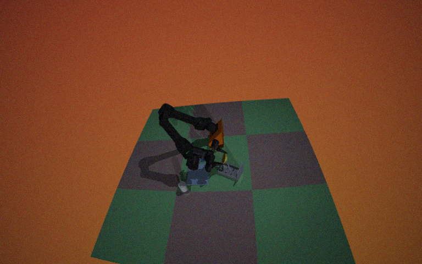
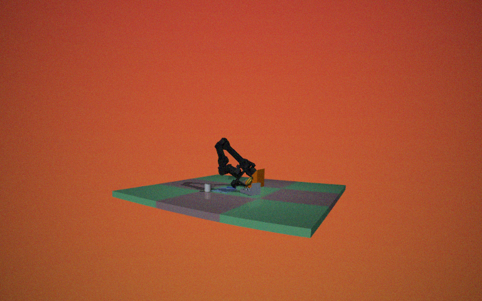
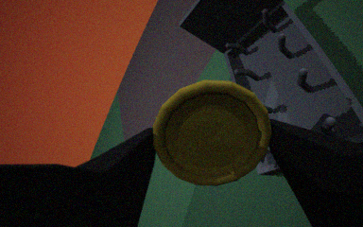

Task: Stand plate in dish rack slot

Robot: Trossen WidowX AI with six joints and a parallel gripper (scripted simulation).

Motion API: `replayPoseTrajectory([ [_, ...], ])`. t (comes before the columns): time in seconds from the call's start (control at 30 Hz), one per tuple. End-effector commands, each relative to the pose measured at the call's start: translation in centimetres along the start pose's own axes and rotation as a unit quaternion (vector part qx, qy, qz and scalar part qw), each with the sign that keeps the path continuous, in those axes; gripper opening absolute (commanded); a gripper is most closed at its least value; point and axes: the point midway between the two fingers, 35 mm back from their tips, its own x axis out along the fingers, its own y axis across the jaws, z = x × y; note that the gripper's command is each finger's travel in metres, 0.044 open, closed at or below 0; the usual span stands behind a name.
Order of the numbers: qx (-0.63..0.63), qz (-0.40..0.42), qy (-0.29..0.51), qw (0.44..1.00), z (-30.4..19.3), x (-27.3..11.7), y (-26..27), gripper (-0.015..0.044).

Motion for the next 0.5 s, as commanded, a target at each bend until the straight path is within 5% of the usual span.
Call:
replayPoseTrajectory([
  [0.0,-0.048,0.007,-0.037,0.998,-0.2,0.1,-0.2,0.0000],
  [0.47,-0.206,-0.019,-0.157,0.966,-0.7,-0.5,-1.3,0.0000],
])
